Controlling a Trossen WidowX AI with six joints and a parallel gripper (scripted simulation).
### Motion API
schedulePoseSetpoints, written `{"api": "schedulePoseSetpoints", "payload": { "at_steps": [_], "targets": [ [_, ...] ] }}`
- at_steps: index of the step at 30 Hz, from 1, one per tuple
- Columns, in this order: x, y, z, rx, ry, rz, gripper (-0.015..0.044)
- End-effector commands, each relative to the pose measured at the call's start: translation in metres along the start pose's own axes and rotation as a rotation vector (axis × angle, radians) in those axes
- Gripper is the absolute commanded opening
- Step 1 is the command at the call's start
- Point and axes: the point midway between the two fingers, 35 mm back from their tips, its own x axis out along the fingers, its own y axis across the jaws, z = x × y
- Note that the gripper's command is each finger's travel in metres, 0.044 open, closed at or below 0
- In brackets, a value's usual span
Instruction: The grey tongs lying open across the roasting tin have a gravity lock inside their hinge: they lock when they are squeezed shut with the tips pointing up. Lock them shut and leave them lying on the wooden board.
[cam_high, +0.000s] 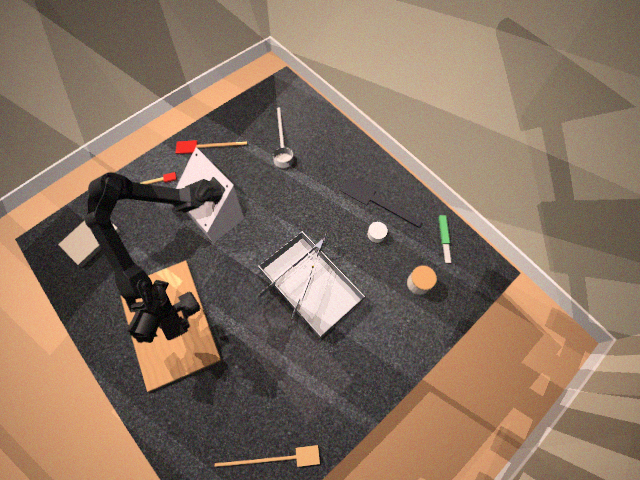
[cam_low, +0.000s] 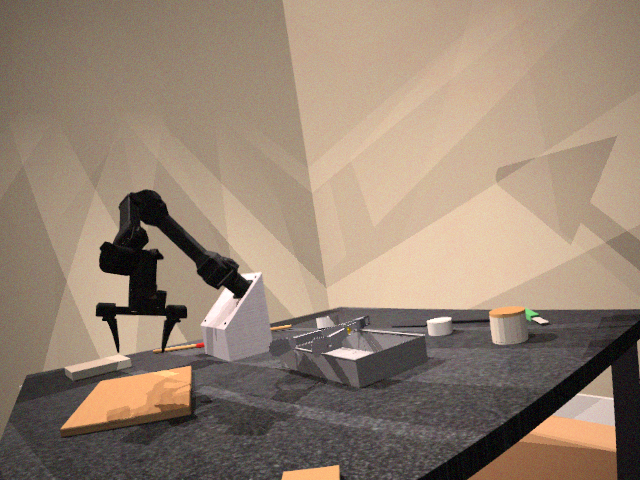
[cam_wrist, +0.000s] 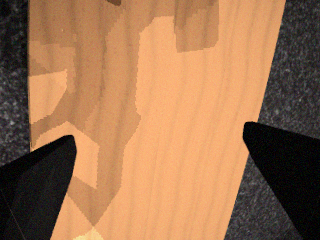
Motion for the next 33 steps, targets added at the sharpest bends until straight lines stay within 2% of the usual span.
{"api": "schedulePoseSetpoints", "payload": {
  "at_steps": [1, 7, 13, 19, 25, 33],
  "targets": [
    [0.001, 0.059, 0.044, -0.266, -0.038, 0.106, 0.044],
    [-0.012, 0.145, 0.086, -0.63, -0.087, 0.206, 0.044],
    [-0.035, 0.235, 0.106, -1.023, -0.126, 0.266, 0.044],
    [-0.064, 0.324, 0.104, -1.427, -0.15, 0.279, 0.044],
    [-0.093, 0.408, 0.079, -1.862, -0.153, 0.239, 0.044],
    [-0.097, 0.418, 0.074, -1.921, -0.15, 0.23, 0.044]
  ]
}}
